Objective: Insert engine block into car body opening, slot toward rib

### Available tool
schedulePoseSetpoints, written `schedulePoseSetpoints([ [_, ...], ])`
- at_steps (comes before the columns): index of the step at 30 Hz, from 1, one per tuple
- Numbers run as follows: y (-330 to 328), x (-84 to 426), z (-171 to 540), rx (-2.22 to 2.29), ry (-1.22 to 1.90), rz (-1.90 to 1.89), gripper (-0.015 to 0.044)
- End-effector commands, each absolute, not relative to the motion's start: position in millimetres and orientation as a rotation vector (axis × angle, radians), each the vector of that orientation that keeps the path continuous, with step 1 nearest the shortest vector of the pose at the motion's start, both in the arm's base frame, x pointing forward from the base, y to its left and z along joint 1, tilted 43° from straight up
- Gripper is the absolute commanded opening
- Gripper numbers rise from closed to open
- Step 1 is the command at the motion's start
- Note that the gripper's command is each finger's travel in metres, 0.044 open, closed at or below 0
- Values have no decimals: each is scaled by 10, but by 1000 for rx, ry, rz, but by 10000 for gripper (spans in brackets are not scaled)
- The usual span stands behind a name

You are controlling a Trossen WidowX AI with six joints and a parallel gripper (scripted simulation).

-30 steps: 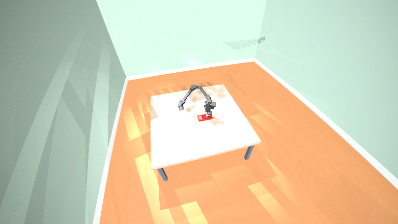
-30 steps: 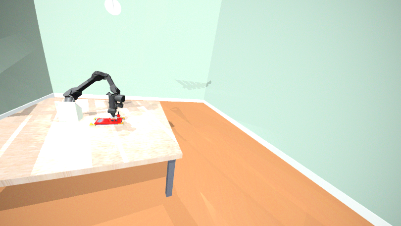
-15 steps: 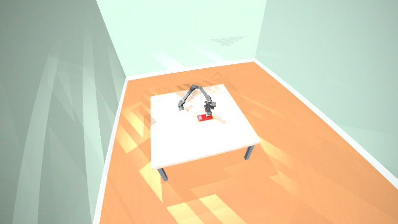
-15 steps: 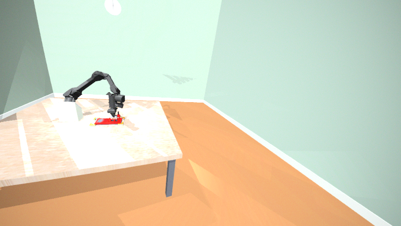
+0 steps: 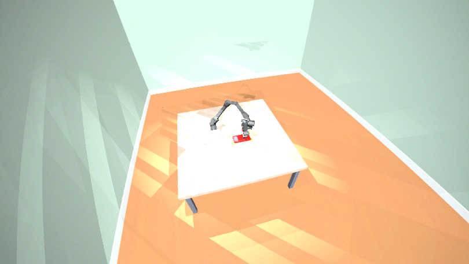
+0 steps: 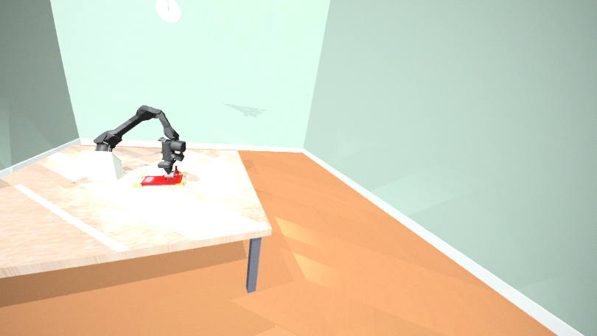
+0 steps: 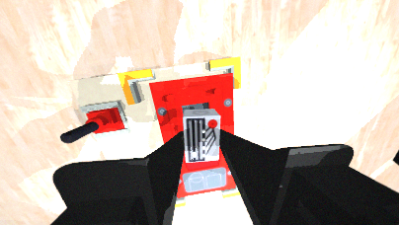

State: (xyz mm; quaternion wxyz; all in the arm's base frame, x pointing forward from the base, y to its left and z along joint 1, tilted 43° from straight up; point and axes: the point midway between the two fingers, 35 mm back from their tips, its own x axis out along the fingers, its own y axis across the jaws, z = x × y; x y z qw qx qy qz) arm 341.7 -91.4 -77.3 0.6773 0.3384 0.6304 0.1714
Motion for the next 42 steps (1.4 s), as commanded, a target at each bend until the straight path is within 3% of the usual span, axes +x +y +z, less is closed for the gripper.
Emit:
schedulePoseSetpoints([
  [1,-921,3409,-774,741,1412,397,160],
  [10,-920,3413,-773,557,1341,547,160],
  [28,-910,3414,-775,762,1420,379,160],
  [42,-891,3420,-790,624,1368,494,160],
])
